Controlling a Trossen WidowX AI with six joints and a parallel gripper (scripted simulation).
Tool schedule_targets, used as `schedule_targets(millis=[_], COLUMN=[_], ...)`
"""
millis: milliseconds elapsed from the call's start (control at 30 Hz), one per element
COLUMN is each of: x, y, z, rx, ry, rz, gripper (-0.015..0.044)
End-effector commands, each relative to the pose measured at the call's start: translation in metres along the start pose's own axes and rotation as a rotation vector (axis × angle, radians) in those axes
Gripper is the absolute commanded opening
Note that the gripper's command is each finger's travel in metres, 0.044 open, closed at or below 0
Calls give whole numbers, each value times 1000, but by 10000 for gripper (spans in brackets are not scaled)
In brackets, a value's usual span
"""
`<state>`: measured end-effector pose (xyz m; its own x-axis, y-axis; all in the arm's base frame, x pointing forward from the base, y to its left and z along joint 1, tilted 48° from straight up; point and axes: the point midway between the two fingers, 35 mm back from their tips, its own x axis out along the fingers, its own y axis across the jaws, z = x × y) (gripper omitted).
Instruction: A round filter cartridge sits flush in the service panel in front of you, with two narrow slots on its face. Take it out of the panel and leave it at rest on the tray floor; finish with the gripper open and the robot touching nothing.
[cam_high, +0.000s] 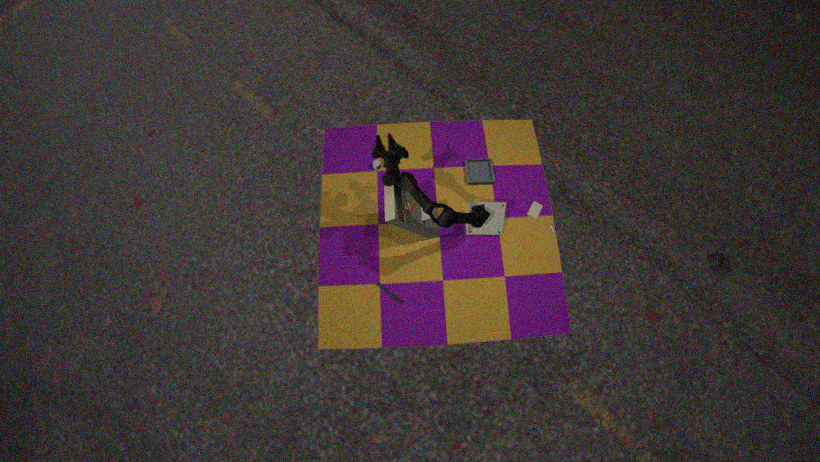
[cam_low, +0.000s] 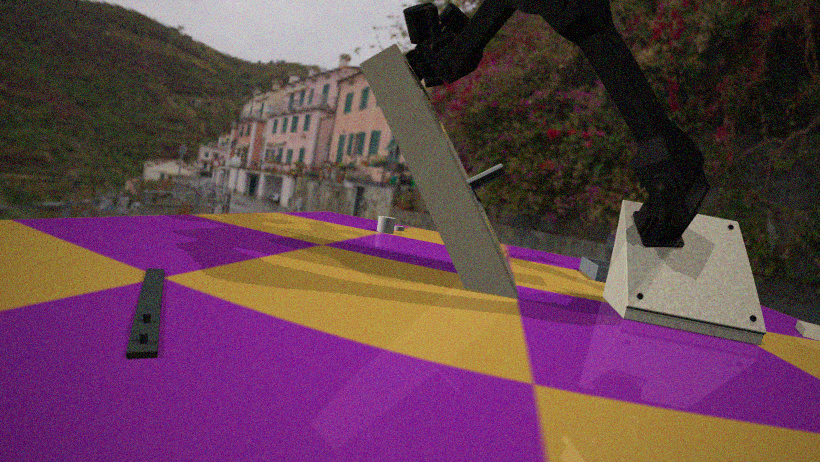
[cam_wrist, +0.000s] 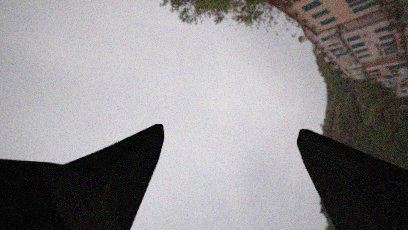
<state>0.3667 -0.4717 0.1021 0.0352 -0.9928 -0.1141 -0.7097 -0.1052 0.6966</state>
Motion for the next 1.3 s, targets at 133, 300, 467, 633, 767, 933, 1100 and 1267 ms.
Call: schedule_targets(millis=[133,300,467,633,767,933,1100,1267], x=[-1,-10,-27,-50,-58,-83,-112,-140], y=[2,3,3,4,19,18,18,19], z=[1,6,18,33,31,39,49,57], rx=[-383,-910,-1410,-1857,-2098,-2323,-2488,-2606], ry=[51,190,400,693,816,1080,1370,1641], rz=[-114,-255,-358,-392,-294,-215,-76,148], gripper=[269,138,117,117,117,117,117,117])
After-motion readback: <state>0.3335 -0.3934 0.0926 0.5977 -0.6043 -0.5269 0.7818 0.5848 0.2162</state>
